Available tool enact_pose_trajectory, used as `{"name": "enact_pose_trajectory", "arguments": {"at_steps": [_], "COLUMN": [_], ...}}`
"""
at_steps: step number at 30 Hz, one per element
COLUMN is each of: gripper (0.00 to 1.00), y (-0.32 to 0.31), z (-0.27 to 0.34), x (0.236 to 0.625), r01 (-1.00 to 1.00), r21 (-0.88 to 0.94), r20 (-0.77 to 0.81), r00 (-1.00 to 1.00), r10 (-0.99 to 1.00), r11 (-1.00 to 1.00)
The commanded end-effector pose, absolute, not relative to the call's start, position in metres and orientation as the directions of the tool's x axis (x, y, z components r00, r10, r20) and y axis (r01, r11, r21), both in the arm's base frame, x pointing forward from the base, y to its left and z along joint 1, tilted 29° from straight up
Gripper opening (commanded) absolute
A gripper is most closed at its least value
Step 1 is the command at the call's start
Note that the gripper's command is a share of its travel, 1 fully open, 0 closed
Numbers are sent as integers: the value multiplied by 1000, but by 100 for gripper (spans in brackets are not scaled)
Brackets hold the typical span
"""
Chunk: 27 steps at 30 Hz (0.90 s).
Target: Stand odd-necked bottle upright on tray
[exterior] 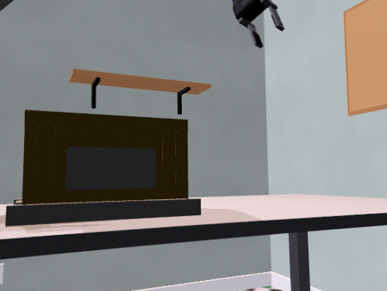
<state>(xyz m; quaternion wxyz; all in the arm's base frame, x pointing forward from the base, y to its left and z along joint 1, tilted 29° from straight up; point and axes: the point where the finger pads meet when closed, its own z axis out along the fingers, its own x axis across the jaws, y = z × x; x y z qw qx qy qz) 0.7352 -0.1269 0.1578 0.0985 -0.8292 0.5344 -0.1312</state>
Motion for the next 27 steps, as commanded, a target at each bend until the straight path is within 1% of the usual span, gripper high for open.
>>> {"name": "enact_pose_trajectory", "arguments": {"at_steps": [1,20,27], "gripper": [100,100,100], "y": [-127,-128,-131], "z": [159,158,142], "x": [735,735,722], "r01": [-860,-860,-851], "r21": [-305,-304,-297], "r20": [114,113,100], "r00": [394,395,423], "r10": [-912,-912,-901], "r11": [-409,-410,-432]}}
